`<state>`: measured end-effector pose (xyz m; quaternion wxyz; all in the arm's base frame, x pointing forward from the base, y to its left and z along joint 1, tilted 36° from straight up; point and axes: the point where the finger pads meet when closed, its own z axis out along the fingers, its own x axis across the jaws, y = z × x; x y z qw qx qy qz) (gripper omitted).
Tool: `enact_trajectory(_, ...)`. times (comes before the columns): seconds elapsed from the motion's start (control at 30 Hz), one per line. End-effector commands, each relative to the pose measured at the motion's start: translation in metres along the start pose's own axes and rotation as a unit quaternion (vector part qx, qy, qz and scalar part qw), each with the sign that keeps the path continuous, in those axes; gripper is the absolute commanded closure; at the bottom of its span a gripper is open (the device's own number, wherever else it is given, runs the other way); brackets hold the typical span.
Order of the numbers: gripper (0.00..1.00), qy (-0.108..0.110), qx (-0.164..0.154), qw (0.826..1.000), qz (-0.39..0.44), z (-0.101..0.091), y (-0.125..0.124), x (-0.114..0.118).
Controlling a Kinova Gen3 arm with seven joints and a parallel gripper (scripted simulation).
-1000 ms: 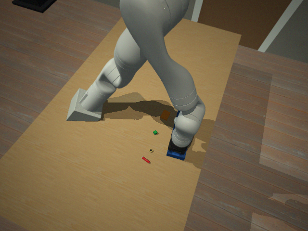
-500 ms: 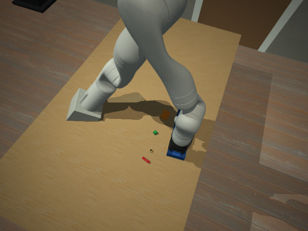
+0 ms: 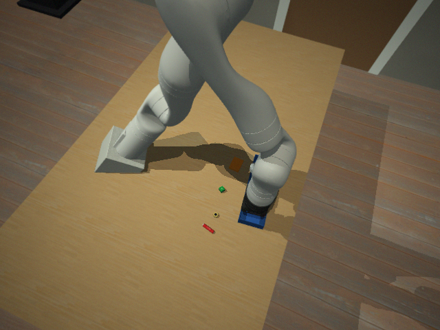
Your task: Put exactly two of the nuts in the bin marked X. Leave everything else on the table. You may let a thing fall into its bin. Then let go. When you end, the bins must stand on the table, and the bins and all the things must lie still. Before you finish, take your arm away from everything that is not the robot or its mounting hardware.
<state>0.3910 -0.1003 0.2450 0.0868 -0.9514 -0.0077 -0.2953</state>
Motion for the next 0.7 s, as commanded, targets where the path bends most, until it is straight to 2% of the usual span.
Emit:
enact_trajectory(0.0, 0.36, 0.001, -0.001, 1.000, 0.006, -0.007, 0.004, 0.000)
enact_trajectory(0.27, 0.36, 0.001, -0.003, 1.000, 0.006, -0.010, 0.005, 0.000)
enact_trajectory(0.37, 0.36, 0.001, -0.001, 1.000, 0.005, -0.024, 0.004, 0.000)
enact_trajectory(0.67, 0.36, 0.000, -0.002, 1.000, 0.008, -0.024, 0.005, -0.001)
